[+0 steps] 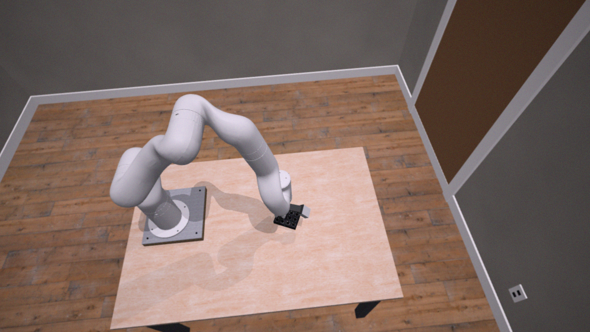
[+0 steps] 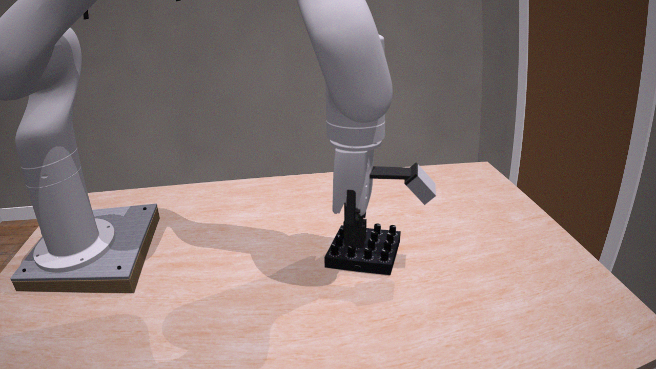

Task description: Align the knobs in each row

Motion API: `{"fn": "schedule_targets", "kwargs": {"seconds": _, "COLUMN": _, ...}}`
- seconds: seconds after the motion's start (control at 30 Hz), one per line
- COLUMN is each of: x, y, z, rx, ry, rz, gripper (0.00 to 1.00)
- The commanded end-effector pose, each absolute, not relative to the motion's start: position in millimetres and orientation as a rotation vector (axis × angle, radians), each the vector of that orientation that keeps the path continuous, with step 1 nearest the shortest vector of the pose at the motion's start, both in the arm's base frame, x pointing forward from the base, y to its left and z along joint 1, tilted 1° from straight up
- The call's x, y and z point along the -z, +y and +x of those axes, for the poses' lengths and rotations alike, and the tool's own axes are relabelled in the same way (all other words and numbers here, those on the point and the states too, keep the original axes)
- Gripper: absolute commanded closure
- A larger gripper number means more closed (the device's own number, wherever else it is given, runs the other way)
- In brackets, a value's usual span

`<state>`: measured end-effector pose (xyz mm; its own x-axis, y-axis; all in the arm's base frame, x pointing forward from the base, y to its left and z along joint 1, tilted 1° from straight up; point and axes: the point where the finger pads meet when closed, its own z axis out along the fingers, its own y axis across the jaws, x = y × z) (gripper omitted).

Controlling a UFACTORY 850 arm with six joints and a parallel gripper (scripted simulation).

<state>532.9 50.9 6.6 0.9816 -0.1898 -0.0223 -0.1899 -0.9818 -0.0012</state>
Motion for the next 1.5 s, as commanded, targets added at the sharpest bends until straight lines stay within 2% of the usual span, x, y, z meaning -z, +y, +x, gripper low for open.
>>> {"fn": "schedule_targets", "kwargs": {"seconds": 0.0, "x": -7.3, "y": 51.0, "z": 533.9, "rx": -0.031, "ry": 0.372, "rz": -3.124, "gripper": 0.92}}
{"fn": "schedule_targets", "kwargs": {"seconds": 1.03, "x": -7.3, "y": 51.0, "z": 533.9, "rx": -0.031, "ry": 0.45, "rz": -3.114, "gripper": 0.92}}
{"fn": "schedule_targets", "kwargs": {"seconds": 1.07, "x": -7.3, "y": 51.0, "z": 533.9, "rx": -0.031, "ry": 0.45, "rz": -3.114, "gripper": 0.81}}
{"fn": "schedule_targets", "kwargs": {"seconds": 1.47, "x": -7.3, "y": 51.0, "z": 533.9, "rx": -0.031, "ry": 0.45, "rz": -3.114, "gripper": 0.81}}
